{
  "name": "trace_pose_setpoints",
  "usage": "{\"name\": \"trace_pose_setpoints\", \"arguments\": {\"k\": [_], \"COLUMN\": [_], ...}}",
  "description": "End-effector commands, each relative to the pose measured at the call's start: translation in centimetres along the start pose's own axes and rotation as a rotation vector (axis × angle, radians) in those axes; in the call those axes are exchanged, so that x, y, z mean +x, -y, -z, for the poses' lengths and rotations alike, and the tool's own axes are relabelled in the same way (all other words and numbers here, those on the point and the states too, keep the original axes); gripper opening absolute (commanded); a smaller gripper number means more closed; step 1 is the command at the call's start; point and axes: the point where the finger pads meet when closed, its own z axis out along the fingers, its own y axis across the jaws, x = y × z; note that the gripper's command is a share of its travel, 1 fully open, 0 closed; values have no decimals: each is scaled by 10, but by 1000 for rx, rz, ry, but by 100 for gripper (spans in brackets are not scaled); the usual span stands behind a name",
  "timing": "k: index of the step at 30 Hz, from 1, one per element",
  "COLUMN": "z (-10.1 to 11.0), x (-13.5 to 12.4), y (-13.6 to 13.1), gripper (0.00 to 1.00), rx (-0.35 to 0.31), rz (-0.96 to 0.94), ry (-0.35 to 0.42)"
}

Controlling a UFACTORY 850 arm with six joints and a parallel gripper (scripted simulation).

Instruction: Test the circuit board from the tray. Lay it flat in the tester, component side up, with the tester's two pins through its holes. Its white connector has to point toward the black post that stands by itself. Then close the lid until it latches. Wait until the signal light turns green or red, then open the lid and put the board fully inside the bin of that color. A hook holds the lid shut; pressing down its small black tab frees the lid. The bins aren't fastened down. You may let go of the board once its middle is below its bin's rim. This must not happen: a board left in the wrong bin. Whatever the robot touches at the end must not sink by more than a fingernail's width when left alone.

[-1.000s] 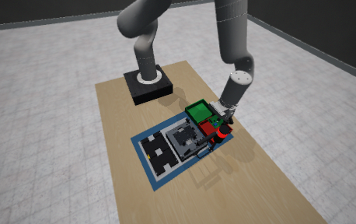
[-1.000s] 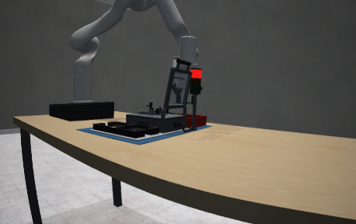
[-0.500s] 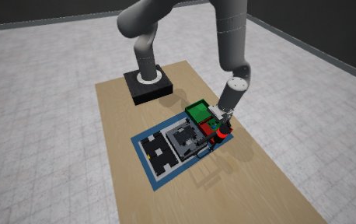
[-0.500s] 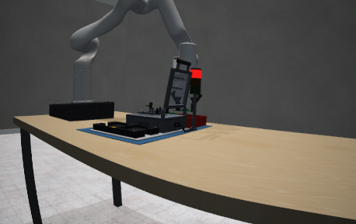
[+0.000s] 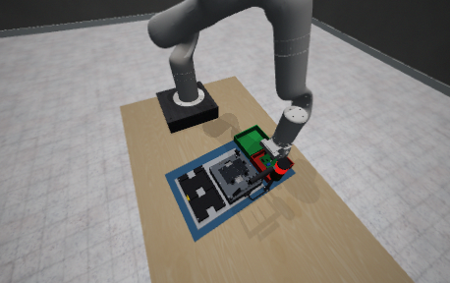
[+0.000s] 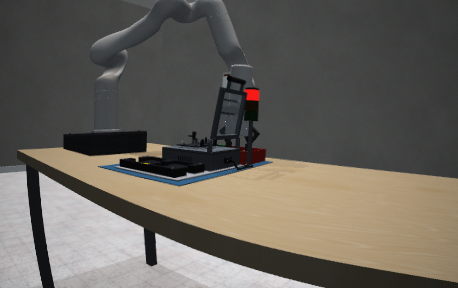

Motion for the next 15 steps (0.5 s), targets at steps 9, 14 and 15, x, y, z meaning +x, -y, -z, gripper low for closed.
{"name": "trace_pose_setpoints", "arguments": {"k": [9, 14, 15], "z": [-14, -14, -14], "x": [-1, -1, -1], "y": [2, 2, 2], "gripper": [79, 79, 79], "rx": [2, 2, 2], "rz": [0, 0, 0], "ry": [1, 1, 1]}}
